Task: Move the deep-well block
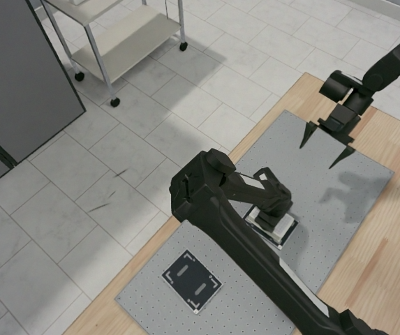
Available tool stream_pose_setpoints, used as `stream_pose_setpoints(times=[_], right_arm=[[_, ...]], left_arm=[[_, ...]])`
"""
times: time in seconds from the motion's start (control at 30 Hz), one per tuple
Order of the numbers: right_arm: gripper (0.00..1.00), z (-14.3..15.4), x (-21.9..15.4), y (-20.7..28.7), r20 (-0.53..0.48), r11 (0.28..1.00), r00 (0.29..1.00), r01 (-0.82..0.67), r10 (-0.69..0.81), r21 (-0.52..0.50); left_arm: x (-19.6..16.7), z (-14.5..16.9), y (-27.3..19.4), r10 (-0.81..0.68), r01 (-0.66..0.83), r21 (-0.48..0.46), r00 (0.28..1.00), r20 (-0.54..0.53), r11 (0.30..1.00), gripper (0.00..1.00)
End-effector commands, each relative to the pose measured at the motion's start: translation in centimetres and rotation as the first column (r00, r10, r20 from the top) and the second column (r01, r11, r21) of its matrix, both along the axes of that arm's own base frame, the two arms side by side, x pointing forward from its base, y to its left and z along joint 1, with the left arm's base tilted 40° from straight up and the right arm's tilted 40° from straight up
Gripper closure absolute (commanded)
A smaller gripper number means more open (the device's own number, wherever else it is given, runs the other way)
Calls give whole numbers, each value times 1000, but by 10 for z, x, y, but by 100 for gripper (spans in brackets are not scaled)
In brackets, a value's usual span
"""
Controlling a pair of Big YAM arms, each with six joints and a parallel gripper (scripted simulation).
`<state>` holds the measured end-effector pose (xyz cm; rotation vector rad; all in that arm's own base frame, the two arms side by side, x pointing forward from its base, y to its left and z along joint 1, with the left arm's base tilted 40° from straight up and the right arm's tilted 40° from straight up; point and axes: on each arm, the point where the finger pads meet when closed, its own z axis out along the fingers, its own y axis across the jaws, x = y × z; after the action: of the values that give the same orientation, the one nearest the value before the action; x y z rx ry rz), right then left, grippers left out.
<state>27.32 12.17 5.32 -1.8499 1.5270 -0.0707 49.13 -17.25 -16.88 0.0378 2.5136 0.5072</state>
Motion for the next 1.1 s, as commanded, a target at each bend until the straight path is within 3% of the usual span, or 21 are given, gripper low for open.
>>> stream_pose_setpoints(times=[0.0, 0.27, 0.33, 0.67, 0.73, 0.87, 1.07], right_arm=[[0, 9, 7, 2, 26, 1000, 1000, -10, 10, 1], [0, 9, 7, 2, 26, 1000, 1000, -10, 10, 1], [0, 9, 7, 2, 26, 1000, 1000, -10, 10, 1], [0, 9, 7, 2, 26, 1000, 1000, -10, 10, 1], [0, 9, 7, 2, 26, 1000, 1000, -10, 10, 1], [0, 9, 7, 2, 26, 1000, 1000, -10, 10, 1], [0, 9, 7, 2, 26, 1000, 1000, -10, 10, 1]], left_arm=[[9, -3, -2, -2, 2, -11, 1000, 16, 1000, 19], [2, 3, -4, 9, -9, -18, 1000, 19, 1000, 19], [2, 3, -4, 9, -9, -18, 1000, 19, 1000, 0], [-22, 23, -20, -10, 10, -9, 1000, 10, 1000, 0], [-19, 28, 0, 26, -26, -10, 1000, 8, 1000, 0], [-41, 49, -23, -10, 10, -8, 1000, 10, 1000, 0], [-38, 45, -18, -152, 151, 67, 988, 3, 986, 0]])
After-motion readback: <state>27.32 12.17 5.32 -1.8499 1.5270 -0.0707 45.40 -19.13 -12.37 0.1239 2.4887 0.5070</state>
